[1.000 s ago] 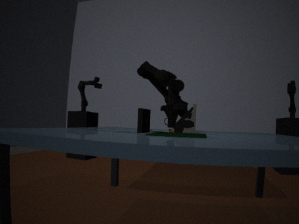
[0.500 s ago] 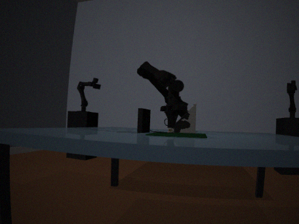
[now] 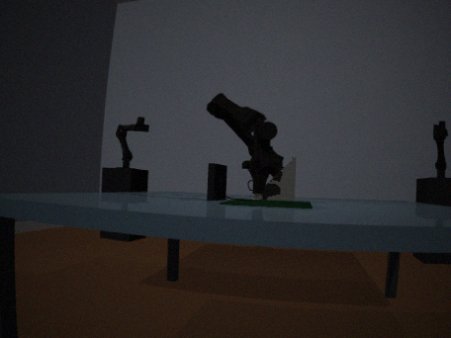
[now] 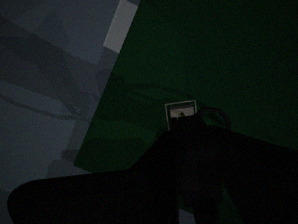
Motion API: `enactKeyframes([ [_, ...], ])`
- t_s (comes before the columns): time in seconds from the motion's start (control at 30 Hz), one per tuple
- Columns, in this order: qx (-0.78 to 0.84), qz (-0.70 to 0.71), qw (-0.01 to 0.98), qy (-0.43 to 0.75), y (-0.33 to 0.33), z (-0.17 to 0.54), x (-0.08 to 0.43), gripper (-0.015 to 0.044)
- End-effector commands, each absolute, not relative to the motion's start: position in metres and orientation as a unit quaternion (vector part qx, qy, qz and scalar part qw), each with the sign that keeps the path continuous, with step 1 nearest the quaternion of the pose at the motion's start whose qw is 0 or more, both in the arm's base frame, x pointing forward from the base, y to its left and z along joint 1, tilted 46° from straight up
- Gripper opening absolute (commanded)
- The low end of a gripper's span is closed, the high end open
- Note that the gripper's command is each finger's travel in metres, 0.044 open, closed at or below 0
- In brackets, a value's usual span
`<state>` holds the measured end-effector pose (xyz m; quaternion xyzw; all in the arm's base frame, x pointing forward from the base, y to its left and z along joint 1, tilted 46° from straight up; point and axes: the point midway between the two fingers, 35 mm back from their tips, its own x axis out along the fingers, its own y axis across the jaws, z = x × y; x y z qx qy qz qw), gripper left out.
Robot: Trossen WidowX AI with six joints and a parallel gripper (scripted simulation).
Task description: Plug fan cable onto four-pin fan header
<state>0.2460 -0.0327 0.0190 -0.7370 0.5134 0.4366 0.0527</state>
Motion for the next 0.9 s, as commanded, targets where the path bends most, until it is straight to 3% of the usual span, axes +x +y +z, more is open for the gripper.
enactKeyframes([
  [0.0, -0.738, 0.436, 0.049, 0.514, -0.0341, 0.0187, 0.2462, 0.0],
  [0.87, -0.738, 0.435, 0.048, 0.514, -0.0431, 0.0102, 0.2473, 0.0],
])
